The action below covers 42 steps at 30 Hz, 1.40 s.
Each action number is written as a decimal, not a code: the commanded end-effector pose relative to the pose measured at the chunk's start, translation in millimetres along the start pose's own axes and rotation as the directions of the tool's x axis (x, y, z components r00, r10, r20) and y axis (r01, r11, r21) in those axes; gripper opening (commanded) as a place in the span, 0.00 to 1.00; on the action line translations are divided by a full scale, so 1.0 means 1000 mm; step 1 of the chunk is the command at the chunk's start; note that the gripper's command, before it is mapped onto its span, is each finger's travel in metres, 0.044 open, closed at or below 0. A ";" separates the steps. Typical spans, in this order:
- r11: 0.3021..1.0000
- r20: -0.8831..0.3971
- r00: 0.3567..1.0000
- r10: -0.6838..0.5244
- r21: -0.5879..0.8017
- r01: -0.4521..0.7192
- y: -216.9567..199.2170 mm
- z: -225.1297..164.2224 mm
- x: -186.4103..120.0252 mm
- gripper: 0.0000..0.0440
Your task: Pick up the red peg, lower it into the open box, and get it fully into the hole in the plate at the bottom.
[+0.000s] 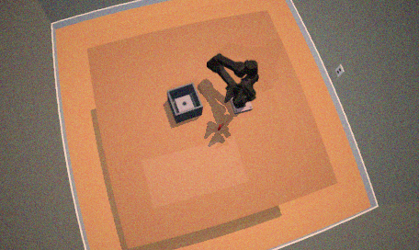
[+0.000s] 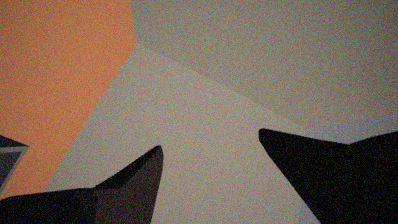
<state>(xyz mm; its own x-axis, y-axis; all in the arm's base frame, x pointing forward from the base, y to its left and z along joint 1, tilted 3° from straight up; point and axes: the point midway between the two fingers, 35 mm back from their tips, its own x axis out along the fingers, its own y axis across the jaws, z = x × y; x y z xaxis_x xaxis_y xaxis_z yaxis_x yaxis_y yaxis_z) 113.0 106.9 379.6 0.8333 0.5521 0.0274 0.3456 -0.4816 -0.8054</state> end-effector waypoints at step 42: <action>0.119 0.134 0.938 0.320 0.976 -0.180 0.017 0.054 0.072 1.00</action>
<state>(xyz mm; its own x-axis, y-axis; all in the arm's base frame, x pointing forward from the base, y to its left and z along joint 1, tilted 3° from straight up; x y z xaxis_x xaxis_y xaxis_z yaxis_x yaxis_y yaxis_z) 149.9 172.5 344.1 0.8398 0.4747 -0.2635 -0.4889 0.4499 -0.7474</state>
